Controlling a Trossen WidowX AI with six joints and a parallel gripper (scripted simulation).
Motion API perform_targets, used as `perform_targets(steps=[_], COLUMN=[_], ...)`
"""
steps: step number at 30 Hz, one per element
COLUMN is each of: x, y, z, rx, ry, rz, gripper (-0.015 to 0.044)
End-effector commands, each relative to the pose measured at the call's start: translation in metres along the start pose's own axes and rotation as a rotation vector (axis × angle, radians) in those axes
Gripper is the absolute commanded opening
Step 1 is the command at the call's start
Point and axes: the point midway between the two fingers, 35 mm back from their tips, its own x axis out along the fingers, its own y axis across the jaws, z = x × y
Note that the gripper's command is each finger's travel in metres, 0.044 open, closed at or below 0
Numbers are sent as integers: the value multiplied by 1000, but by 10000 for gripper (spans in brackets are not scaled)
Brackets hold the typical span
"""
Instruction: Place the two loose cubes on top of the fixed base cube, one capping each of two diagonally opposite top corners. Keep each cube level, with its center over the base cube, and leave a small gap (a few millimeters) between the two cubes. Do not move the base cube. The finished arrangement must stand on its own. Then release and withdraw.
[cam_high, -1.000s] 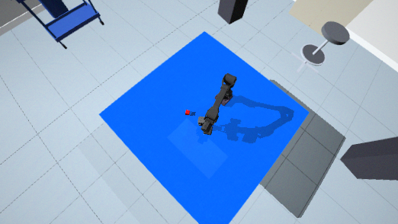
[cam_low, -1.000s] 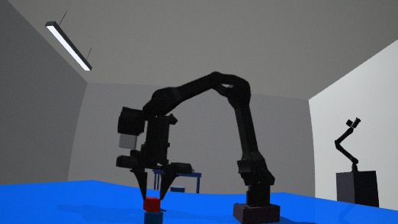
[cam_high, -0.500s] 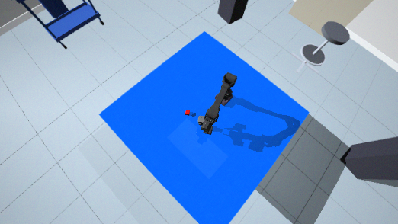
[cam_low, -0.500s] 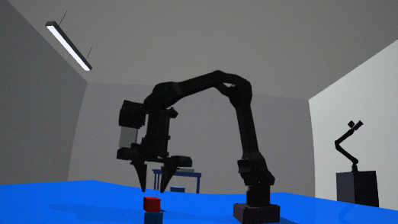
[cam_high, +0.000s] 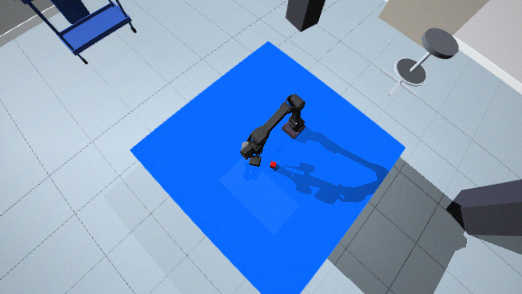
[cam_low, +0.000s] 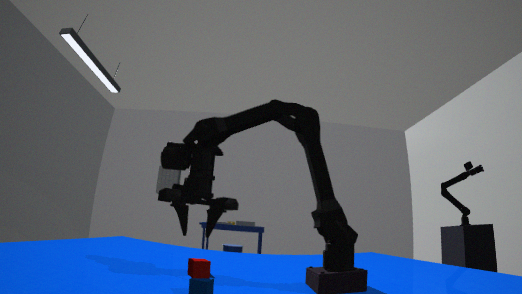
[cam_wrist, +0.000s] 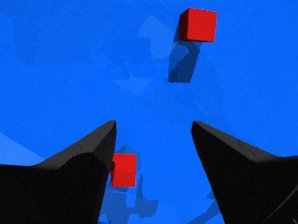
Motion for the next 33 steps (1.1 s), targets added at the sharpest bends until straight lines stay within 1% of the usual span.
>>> perform_targets(steps=[1, 7, 12, 20, 24, 28, 33], x=[-9, -21, -21, 38, 41, 54, 56], y=[-17, -51, -55, -55, -55, -55, -55], z=[32, 76, 80, 81, 81, 81, 81], rx=[-12, -25, -26, -26, -26, -26, -26], ry=[-2, -8, -9, -9, -9, -9, -9], rz=[5, 2, 1, 1, 1, 1, 1], gripper=[265, 265, 265, 265, 265, 265, 265])
